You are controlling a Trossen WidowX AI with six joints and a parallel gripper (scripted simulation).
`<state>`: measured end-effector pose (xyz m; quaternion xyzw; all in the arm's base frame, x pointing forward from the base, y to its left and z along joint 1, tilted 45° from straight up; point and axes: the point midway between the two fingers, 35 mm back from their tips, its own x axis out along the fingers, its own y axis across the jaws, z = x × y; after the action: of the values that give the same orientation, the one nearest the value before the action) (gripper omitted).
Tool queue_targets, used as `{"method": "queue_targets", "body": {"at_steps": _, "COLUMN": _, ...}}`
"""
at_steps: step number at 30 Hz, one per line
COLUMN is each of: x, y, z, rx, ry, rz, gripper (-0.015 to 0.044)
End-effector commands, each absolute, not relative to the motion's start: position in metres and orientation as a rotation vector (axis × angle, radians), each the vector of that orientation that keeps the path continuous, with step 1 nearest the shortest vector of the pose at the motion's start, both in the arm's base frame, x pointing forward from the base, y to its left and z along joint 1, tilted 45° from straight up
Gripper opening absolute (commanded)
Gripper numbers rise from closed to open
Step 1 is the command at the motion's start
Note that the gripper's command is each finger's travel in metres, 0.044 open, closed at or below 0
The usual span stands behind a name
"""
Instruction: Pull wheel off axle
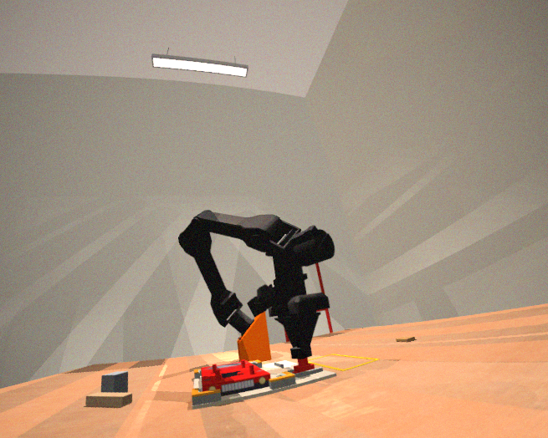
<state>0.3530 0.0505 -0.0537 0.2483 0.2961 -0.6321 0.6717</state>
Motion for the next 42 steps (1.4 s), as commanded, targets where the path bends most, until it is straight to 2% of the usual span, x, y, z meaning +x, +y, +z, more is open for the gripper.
{"method": "queue_targets", "body": {"at_steps": 1, "x": 0.349, "y": 0.067, "z": -0.041, "rx": 0.548, "ry": 0.681, "rz": -1.391, "gripper": 0.0000}}
{"method": "queue_targets", "body": {"at_steps": 24, "x": 0.348, "y": 0.072, "z": -0.035, "rx": 0.548, "ry": 0.680, "rz": -1.388, "gripper": 0.0000}}
{"method": "queue_targets", "body": {"at_steps": 25, "x": 0.351, "y": 0.056, "z": -0.048, "rx": 0.554, "ry": 0.671, "rz": -1.423, "gripper": 0.0026}}
{"method": "queue_targets", "body": {"at_steps": 35, "x": 0.350, "y": 0.075, "z": -0.031, "rx": 0.549, "ry": 0.680, "rz": -1.386, "gripper": 0.0289}}
{"method": "queue_targets", "body": {"at_steps": 42, "x": 0.347, "y": 0.098, "z": -0.009, "rx": 0.549, "ry": 0.681, "rz": -1.387, "gripper": 0.0300}}
